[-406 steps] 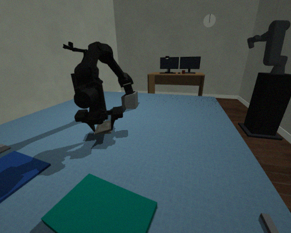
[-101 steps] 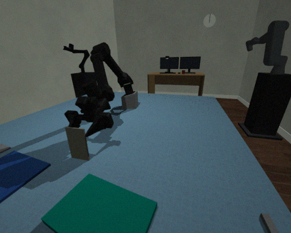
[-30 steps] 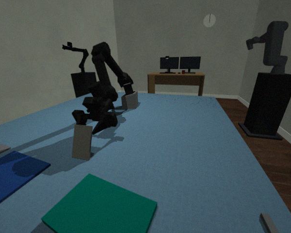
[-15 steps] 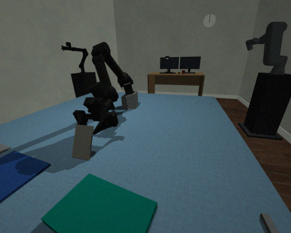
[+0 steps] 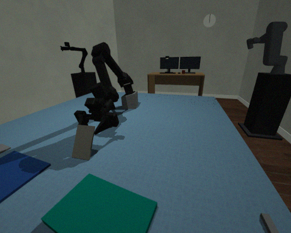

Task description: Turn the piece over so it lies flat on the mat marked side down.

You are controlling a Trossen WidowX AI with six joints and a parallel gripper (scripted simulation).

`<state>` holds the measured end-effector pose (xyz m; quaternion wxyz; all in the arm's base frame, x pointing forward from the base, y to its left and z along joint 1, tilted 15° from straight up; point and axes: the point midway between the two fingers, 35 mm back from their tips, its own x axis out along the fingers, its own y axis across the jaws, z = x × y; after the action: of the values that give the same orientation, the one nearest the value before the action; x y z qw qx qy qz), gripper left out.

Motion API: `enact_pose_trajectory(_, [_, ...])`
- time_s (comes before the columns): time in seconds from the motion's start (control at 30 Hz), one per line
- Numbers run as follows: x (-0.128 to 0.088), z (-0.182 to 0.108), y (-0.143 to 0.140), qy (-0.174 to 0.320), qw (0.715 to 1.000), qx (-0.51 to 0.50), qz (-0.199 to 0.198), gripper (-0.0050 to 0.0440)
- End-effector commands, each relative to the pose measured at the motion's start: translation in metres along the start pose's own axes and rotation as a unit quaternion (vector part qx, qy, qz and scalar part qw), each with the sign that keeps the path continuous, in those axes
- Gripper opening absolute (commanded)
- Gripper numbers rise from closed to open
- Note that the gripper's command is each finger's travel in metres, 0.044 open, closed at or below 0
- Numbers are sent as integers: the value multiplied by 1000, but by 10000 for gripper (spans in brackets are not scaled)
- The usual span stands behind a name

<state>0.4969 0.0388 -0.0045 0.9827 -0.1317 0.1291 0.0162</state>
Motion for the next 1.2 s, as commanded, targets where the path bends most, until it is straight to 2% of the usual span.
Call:
enact_pose_trajectory(0.0, [-2, -8, 0, 6, 1000, -1, -1, 0])
enact_pose_trajectory(1.17, [-8, -21, 0, 7, 1000, -1, -1, 0])
